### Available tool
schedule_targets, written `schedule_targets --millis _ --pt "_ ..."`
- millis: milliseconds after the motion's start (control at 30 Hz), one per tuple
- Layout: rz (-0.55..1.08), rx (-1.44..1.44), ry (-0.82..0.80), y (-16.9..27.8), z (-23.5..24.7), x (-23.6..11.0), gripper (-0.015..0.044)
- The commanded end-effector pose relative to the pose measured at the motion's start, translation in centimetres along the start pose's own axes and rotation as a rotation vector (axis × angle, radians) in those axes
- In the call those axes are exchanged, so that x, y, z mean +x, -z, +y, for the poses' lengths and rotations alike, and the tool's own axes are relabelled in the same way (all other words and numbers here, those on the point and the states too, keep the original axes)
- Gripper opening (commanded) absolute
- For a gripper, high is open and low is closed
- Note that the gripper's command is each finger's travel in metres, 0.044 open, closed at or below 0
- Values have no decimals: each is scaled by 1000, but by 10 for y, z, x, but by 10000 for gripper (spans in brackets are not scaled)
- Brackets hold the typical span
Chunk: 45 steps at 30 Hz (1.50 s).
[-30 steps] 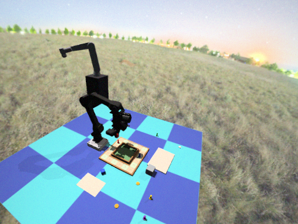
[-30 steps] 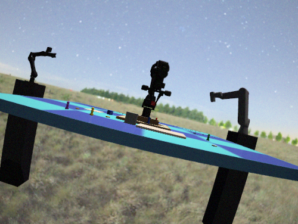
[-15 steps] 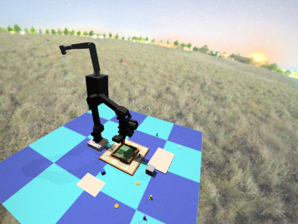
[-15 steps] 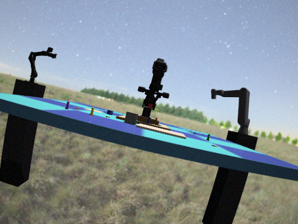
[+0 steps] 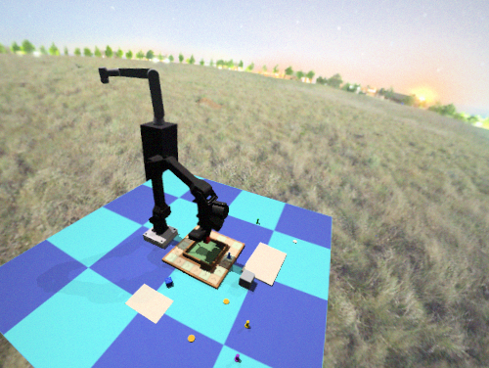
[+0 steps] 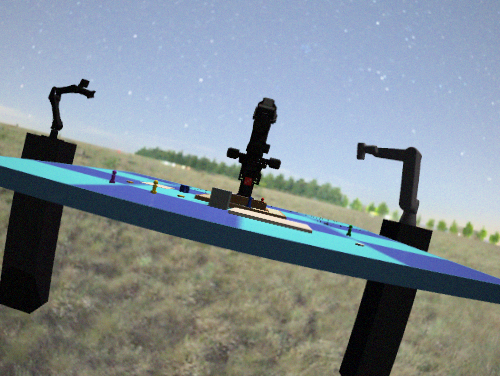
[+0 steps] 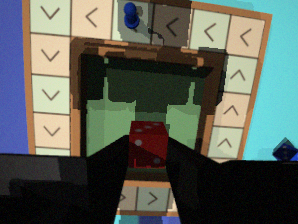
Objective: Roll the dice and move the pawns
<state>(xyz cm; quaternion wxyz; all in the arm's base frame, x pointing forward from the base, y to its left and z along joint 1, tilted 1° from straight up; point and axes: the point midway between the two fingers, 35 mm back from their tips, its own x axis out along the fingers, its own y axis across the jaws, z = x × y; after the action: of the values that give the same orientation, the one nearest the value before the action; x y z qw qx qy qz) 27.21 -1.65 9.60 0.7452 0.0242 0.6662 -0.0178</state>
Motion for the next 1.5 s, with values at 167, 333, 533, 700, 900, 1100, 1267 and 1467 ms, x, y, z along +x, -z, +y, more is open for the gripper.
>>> schedule_targets --millis 167,333,533,700,900,1100,1267,1467 --pt "-300 -2 -4 -2 0 3 0" --pt "-470 -2 -5 -3 0 4 0" --pt "-674 -2 -6 -3 0 5 0" --pt "-758 -2 -6 -2 0 5 0" --pt "-757 -2 -6 7 0 -9 0" --pt "-756 -2 -6 21 0 -25 0" --pt "-756 -2 -6 22 0 -24 0" --pt "-754 -2 -1 21 -1 -23 0"
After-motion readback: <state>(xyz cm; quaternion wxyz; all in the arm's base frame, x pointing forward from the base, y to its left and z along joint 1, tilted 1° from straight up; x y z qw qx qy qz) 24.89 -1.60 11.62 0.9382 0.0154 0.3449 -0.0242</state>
